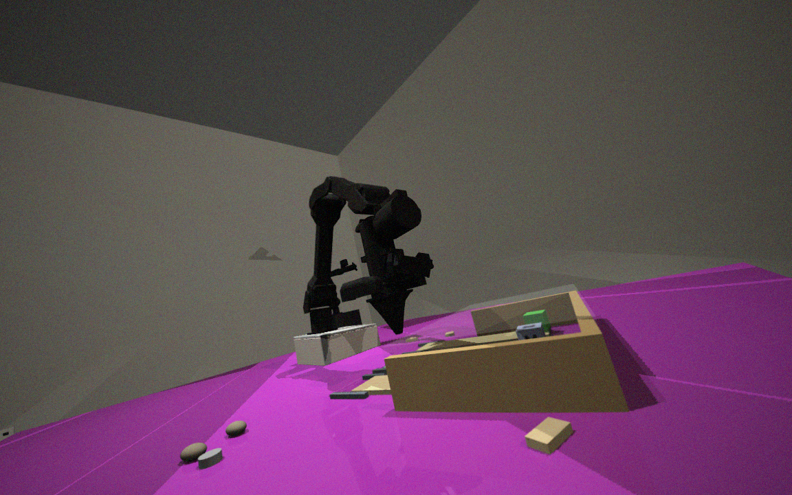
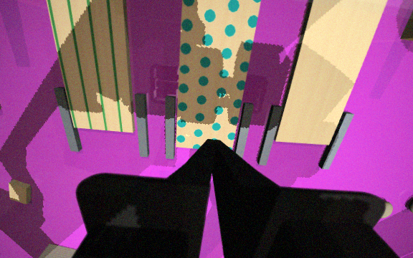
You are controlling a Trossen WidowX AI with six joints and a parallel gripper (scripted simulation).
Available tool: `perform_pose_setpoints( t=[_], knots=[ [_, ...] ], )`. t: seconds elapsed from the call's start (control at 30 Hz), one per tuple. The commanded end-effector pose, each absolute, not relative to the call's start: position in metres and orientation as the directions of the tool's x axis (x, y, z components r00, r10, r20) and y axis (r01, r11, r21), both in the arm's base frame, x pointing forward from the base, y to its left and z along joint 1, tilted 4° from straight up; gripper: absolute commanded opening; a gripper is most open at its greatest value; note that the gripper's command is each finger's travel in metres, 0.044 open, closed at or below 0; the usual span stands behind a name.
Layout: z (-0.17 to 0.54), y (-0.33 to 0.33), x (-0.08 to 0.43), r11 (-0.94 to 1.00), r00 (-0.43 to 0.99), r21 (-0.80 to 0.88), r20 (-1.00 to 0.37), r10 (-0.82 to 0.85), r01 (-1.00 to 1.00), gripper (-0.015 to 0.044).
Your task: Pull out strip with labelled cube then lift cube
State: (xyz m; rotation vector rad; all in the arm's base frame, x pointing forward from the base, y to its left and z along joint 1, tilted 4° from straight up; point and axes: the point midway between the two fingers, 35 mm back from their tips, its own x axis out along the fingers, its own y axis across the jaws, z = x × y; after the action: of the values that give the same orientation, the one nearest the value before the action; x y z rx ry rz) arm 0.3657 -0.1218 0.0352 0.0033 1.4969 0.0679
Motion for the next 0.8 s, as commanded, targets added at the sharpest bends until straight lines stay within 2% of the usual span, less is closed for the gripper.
perform_pose_setpoints(
  t=[0.0,0.77],
  knots=[
    [0.028,-0.122,0.366,0.998,0.071,0.039,-0.997,0.043,-0.045,0.0],
    [-0.01,-0.117,0.365,0.998,0.07,0.04,-0.997,0.043,-0.045,0.0]
  ],
)
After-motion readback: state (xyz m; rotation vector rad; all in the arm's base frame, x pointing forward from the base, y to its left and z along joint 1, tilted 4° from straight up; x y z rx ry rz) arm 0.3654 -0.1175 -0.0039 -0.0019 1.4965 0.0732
